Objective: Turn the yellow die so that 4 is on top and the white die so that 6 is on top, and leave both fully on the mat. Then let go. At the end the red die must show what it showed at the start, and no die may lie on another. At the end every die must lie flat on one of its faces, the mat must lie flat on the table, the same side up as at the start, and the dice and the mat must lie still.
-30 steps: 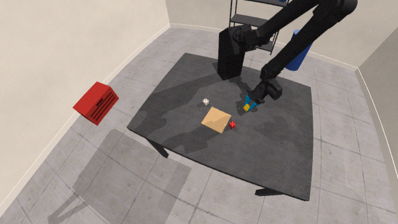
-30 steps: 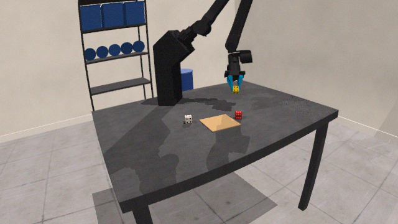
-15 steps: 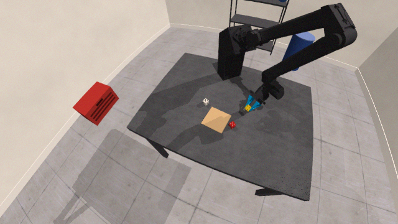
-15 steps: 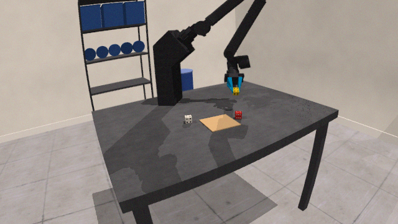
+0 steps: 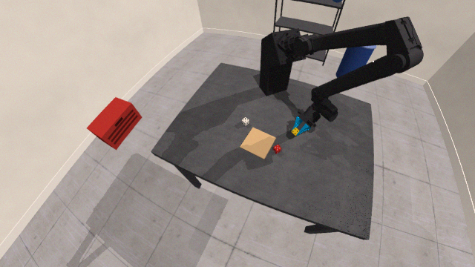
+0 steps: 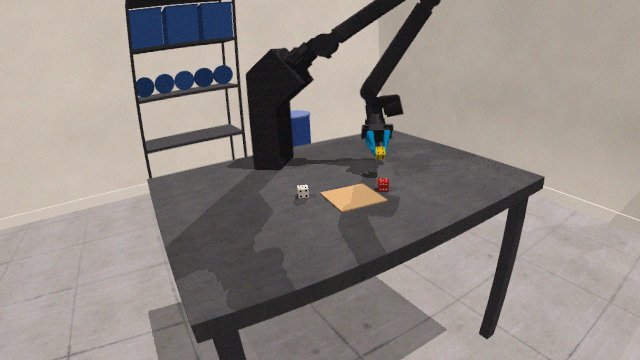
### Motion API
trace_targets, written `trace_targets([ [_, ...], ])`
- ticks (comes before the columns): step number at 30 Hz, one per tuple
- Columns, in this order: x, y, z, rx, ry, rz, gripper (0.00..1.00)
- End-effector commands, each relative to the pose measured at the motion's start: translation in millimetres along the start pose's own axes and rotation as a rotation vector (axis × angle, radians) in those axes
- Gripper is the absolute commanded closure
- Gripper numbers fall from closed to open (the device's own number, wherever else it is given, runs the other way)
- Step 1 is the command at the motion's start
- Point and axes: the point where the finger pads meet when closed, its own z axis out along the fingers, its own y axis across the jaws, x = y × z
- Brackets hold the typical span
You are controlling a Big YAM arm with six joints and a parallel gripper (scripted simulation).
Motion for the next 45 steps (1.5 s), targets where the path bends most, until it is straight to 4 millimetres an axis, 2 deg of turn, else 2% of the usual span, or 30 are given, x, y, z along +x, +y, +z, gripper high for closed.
trace_targets([
  [1,-5,4,11,-0.003,0.010,-0.002,0.75],
  [9,-25,4,28,-0.003,0.011,-0.002,0.75],
  [12,-27,4,29,-0.003,0.011,-0.001,0.75],
  [13,-26,15,26,-0.018,0.007,-0.018,0.75],
  [14,-29,6,31,-0.005,0.011,-0.002,0.75],
  [17,-32,4,34,-0.003,0.011,0.000,0.75],
  [21,-29,18,29,-0.022,0.006,-0.023,0.75],
  [45,-30,15,30,-0.017,0.007,-0.018,0.75],
])
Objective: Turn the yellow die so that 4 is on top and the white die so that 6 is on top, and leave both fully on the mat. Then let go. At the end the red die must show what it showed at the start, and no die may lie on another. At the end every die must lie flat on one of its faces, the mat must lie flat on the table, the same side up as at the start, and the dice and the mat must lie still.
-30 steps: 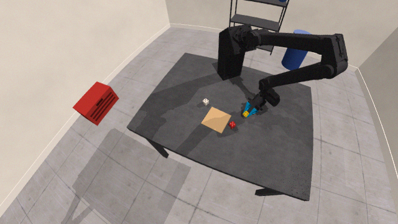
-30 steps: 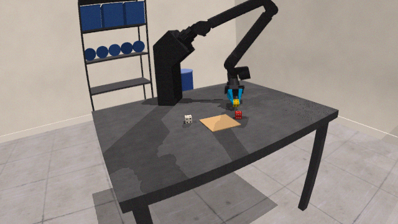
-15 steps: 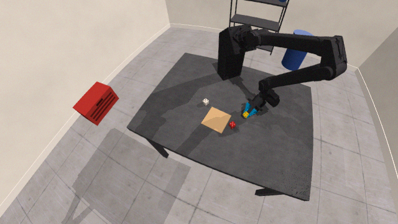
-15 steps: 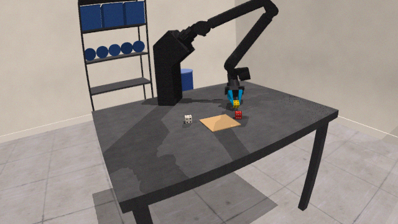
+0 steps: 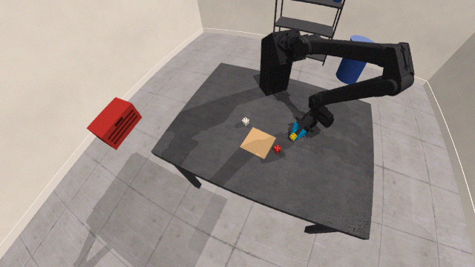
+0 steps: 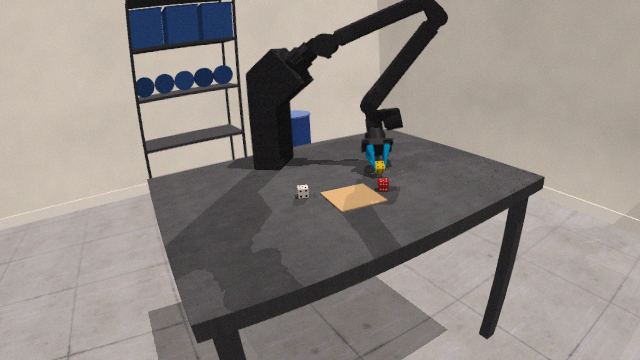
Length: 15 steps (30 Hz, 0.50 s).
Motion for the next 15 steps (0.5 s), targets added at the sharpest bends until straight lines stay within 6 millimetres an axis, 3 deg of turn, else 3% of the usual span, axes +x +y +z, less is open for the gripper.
trace_targets([
  [1,6.2,14.6,-0.2,-0.017,0.008,-0.017,0.75],
  [15,5.2,12.0,1.3,-0.014,0.009,-0.013,0.75],
])
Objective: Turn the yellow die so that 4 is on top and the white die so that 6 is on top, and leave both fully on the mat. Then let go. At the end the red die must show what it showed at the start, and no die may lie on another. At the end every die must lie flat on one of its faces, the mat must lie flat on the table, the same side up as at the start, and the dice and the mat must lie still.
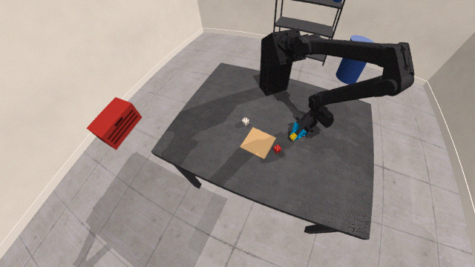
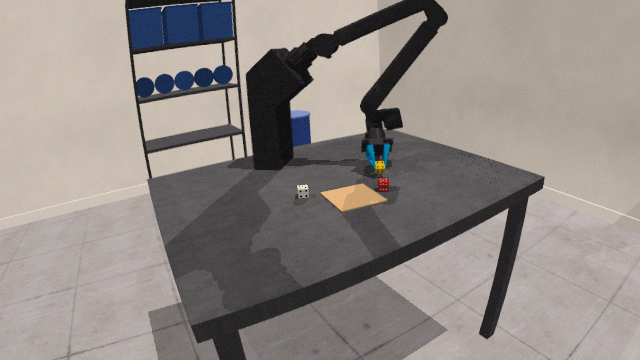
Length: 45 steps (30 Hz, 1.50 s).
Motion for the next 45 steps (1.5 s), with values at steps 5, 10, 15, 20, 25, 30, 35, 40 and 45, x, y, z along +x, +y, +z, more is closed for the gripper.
trace_targets([
  [5,2.9,5.2,4.8,-0.005,0.011,-0.002,0.75],
  [10,1.3,8.5,5.4,-0.009,0.010,-0.007,0.75],
  [15,-1.4,8.5,7.7,-0.009,0.009,-0.007,0.75],
  [20,-3.6,4.7,10.5,-0.004,0.011,-0.001,0.75],
  [25,-4.2,7.8,10.3,-0.008,0.010,-0.005,0.75],
  [30,-4.1,9.1,9.9,-0.010,0.009,-0.007,0.75],
  [35,-4.1,9.1,9.9,-0.010,0.009,-0.007,0.75],
  [40,-4.1,9.1,9.9,-0.010,0.009,-0.007,0.75],
  [45,-4.1,9.1,9.9,-0.010,0.009,-0.007,0.75],
])
